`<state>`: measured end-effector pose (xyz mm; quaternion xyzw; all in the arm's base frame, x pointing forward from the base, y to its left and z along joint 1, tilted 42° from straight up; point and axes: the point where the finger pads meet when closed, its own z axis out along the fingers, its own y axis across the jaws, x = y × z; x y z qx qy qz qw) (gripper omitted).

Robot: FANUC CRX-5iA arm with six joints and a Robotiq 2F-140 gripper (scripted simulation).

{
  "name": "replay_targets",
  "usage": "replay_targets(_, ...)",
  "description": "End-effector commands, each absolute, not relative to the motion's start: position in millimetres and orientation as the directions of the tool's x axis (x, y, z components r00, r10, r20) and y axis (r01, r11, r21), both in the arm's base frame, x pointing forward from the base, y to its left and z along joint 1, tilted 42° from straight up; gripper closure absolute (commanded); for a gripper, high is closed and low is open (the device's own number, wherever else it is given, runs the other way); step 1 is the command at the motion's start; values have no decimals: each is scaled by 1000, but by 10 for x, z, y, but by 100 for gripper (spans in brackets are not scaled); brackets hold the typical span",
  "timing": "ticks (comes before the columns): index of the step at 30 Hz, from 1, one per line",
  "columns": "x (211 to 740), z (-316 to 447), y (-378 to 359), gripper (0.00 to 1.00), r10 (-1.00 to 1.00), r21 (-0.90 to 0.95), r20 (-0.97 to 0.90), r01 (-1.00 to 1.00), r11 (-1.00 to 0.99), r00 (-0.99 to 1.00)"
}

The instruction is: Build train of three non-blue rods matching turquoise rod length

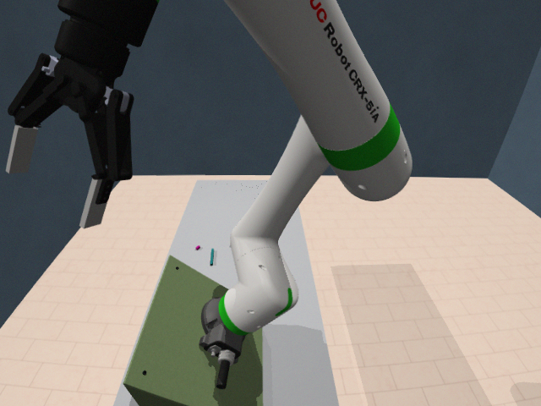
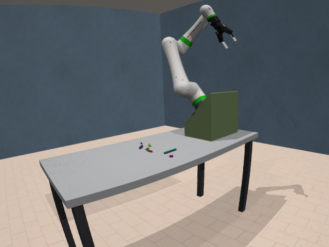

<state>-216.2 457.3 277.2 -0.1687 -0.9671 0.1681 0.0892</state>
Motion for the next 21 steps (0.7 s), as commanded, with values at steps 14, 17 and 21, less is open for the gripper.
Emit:
replay_targets(14, -2162, 2773, 4574, 0, 356, -355, 116, 296, 887, -927)
replay_targets(17, -2162, 2773, 4574, 0, 356, -355, 116, 296, 887, -927)
replay_targets(21, -2083, 2742, 4602, 0, 380, -353, 105, 323, 878, -919)
